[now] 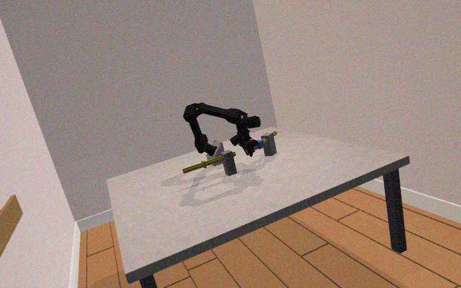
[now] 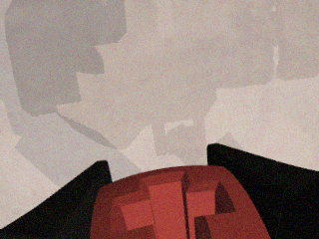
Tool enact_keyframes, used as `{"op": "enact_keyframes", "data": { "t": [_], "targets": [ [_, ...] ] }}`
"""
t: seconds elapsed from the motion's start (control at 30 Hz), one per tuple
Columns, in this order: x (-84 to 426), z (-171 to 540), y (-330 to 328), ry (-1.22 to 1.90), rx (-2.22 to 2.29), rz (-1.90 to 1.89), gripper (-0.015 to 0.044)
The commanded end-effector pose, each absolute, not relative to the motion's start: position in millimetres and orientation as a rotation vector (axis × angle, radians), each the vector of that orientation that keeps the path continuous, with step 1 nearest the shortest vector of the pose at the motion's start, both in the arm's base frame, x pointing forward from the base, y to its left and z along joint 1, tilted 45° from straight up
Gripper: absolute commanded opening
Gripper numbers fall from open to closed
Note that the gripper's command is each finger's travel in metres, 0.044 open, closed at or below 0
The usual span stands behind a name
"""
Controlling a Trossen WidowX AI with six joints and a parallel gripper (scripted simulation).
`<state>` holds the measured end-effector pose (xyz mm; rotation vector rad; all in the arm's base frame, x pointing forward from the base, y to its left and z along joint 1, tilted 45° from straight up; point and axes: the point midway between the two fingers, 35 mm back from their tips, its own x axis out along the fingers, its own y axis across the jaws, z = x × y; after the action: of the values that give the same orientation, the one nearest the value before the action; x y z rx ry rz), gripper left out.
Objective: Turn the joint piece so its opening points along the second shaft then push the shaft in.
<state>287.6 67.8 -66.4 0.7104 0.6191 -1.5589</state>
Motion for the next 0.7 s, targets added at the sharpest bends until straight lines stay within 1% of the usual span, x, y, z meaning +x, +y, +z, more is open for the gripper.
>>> {"op": "enact_keyframes", "data": {
  "t": [0.0,0.37,0.67],
  "targets": [
    [287.7,-66.2,67.9,0.620,0.709,-1.558,0.0147],
    [287.7,-66.2,67.9,0.620,0.709,-1.558,0.0436],
    [287.7,-66.2,67.9,0.620,0.709,-1.558,0.0440]
  ]
}}
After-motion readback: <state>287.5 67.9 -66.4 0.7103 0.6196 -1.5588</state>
